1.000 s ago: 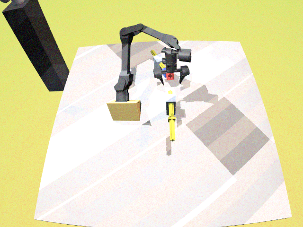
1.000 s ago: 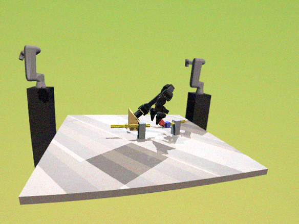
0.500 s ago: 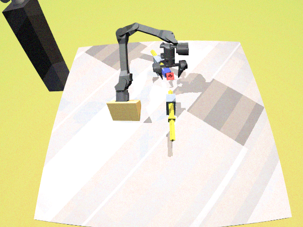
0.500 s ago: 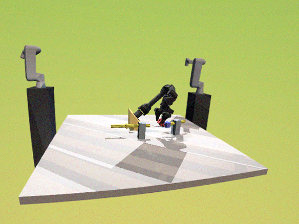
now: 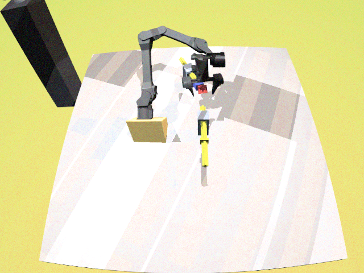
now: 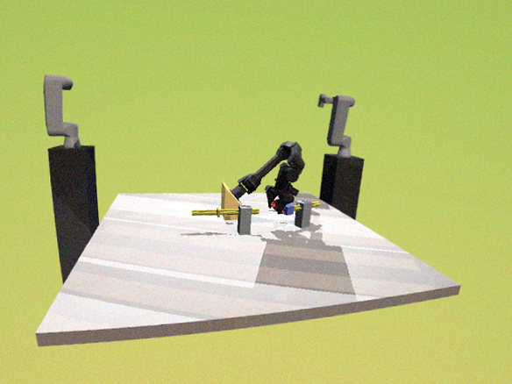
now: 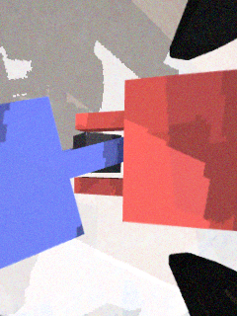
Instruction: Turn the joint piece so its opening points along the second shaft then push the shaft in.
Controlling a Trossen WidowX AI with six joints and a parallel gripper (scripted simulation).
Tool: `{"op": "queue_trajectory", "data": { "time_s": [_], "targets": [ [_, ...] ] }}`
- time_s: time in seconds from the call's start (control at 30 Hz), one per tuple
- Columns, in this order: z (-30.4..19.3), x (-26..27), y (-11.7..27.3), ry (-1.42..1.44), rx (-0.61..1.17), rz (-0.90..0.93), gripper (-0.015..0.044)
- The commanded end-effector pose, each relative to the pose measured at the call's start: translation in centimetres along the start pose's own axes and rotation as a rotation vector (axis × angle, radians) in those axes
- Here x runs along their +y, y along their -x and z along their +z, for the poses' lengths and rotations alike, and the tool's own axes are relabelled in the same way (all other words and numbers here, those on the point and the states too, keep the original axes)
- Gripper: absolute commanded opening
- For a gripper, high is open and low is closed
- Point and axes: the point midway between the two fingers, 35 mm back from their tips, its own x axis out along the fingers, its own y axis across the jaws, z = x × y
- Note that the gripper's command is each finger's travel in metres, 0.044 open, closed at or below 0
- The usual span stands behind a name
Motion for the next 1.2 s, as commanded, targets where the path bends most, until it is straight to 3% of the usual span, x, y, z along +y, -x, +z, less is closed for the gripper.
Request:
{"op": "queue_trajectory", "data": {
  "time_s": [0.0, 0.3, 1.17],
  "targets": [
    [0.01, 0.11, -0.50, -0.006, -0.005, 0.002, 0.0414],
    [0.01, 0.11, -0.50, -0.006, -0.005, 0.002, 0.0182],
    [0.01, 0.11, -0.50, -0.006, -0.005, 0.002, 0.0182]
  ]
}}
